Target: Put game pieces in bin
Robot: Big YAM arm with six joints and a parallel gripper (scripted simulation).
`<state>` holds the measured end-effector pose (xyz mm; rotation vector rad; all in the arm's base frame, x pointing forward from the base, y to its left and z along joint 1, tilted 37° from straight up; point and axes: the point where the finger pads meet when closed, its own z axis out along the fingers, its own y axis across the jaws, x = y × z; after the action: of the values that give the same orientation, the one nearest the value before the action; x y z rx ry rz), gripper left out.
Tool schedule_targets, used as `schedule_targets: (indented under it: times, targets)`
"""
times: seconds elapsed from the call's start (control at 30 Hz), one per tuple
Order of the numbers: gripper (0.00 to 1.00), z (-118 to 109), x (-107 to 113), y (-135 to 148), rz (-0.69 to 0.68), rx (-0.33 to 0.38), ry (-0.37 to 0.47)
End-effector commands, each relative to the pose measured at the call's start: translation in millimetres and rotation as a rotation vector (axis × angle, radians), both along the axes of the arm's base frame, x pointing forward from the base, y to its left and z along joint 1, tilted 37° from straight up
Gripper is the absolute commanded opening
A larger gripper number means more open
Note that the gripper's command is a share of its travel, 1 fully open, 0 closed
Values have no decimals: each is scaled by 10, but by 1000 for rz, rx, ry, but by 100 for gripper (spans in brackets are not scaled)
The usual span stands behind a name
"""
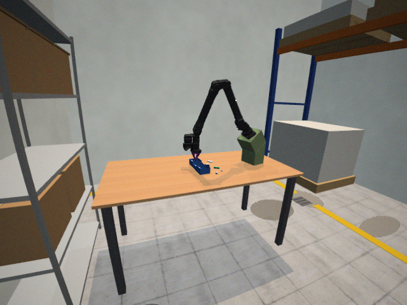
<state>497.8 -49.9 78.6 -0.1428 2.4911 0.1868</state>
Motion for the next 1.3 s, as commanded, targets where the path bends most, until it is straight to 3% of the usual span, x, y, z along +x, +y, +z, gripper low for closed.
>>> schedule_targets:
  times: [0.0, 0.57, 1.27]
  targets:
    - [8, -16, 185, 57, 0, 4, -19]
    - [8, -188, 239, 103, 1, 8, 0]
    - [8, -122, 228, 112, 2, 6, -7]
